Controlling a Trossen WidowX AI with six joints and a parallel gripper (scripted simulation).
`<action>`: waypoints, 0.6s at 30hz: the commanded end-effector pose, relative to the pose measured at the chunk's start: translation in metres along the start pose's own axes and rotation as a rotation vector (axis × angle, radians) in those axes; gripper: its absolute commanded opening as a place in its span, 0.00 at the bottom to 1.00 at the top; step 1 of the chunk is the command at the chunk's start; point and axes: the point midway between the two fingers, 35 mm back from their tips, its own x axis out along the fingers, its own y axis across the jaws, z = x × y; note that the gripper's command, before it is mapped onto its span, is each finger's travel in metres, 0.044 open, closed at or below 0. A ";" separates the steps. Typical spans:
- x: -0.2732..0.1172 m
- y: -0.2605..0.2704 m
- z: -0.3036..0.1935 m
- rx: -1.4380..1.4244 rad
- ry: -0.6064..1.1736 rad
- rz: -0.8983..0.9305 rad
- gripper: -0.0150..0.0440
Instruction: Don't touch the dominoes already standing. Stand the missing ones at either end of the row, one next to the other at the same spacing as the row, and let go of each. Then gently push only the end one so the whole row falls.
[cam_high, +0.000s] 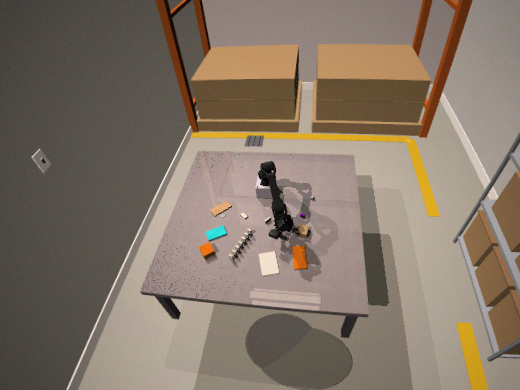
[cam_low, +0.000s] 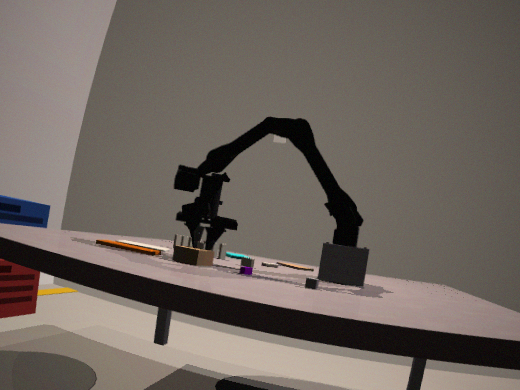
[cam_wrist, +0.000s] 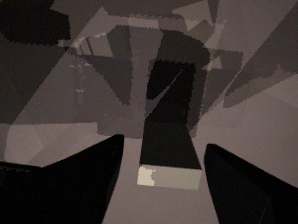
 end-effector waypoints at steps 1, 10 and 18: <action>0.001 -0.001 -0.001 -0.006 0.004 -0.004 0.44; 0.001 -0.001 -0.001 -0.006 0.004 -0.004 0.44; -0.103 -0.004 0.004 -0.001 0.000 -0.001 0.44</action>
